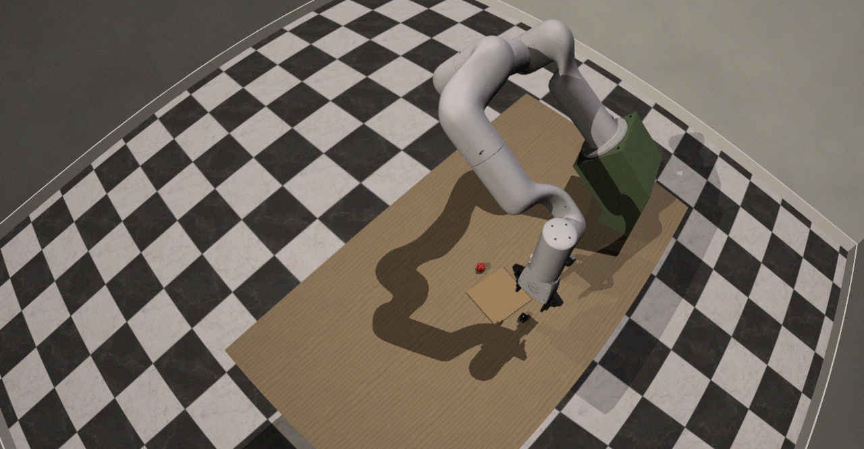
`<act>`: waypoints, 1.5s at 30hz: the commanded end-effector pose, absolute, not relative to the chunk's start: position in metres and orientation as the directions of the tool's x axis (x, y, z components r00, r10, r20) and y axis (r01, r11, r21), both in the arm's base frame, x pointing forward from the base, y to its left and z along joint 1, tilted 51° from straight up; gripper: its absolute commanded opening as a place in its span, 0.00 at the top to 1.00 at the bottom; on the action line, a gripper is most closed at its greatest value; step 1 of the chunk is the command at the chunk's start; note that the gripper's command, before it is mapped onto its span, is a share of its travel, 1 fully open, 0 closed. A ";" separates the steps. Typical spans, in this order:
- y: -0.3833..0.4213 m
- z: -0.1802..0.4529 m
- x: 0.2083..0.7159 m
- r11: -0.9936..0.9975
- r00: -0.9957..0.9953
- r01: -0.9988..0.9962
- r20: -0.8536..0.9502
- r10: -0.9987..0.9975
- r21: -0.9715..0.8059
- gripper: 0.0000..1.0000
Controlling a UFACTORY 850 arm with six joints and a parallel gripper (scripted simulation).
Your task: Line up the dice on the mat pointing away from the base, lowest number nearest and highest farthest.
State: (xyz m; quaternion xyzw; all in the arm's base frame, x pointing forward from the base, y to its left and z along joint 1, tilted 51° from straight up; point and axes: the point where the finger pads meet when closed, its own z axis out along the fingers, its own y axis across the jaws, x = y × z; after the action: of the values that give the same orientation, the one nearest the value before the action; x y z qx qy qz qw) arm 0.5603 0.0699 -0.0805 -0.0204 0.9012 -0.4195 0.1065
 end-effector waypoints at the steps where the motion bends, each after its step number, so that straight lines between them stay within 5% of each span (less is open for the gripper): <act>1: 0.068 -0.082 0.562 0.657 -0.967 0.146 -0.248 -0.065 -0.740 0.00; 23: 0.051 -0.097 0.567 0.539 -0.635 0.743 -0.672 0.381 -0.397 0.00; 45: 0.035 -0.110 0.571 0.201 -0.060 0.976 -0.775 0.629 0.087 0.00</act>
State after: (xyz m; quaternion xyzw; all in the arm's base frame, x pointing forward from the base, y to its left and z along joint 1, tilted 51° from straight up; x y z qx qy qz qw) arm 0.5699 0.0369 -0.1080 0.5414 0.7215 -0.2686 0.3379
